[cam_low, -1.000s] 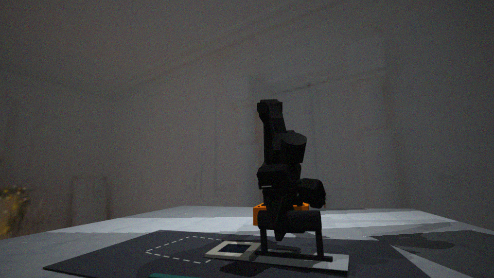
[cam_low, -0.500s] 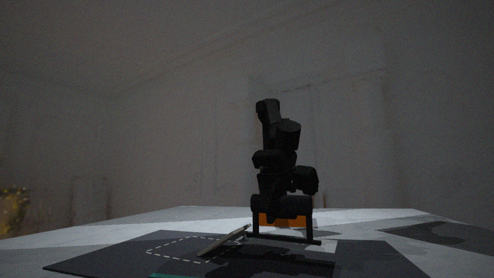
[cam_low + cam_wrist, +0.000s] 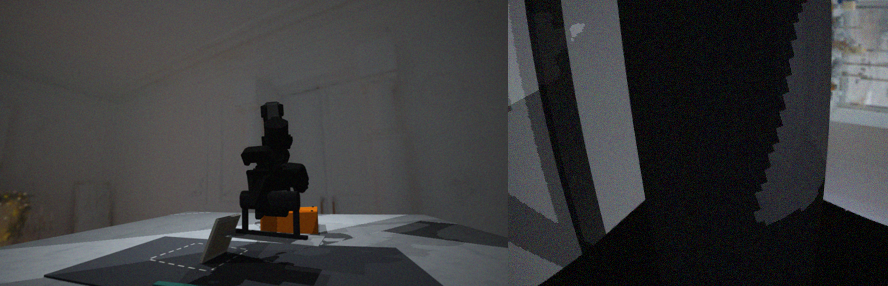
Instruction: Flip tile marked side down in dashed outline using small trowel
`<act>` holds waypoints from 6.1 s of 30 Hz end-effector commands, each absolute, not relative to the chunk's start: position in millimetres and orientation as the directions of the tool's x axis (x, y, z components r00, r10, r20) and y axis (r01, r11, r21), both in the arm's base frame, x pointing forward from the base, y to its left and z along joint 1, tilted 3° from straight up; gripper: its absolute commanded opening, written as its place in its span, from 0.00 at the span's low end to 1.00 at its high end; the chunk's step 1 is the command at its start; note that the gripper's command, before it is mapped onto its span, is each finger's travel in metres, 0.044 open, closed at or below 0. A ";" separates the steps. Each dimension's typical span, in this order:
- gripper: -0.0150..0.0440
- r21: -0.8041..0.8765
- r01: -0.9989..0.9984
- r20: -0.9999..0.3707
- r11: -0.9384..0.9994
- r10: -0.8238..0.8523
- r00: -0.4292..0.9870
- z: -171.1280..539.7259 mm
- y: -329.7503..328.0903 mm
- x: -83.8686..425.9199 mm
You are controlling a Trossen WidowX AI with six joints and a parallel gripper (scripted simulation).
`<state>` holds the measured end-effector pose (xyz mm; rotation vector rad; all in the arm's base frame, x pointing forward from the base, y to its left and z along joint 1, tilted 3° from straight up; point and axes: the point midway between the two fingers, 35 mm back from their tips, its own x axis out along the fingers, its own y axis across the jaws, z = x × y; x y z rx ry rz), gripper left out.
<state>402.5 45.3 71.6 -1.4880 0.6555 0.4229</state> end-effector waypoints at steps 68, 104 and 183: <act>0.25 -0.785 -0.617 -0.619 0.062 -0.133 0.774 103.5 83.5 405.8; 0.25 -0.771 -0.635 -0.636 0.054 -0.132 0.760 97.3 83.9 402.7; 0.25 -0.782 -0.340 -0.623 0.523 -0.652 0.431 11.9 212.2 308.3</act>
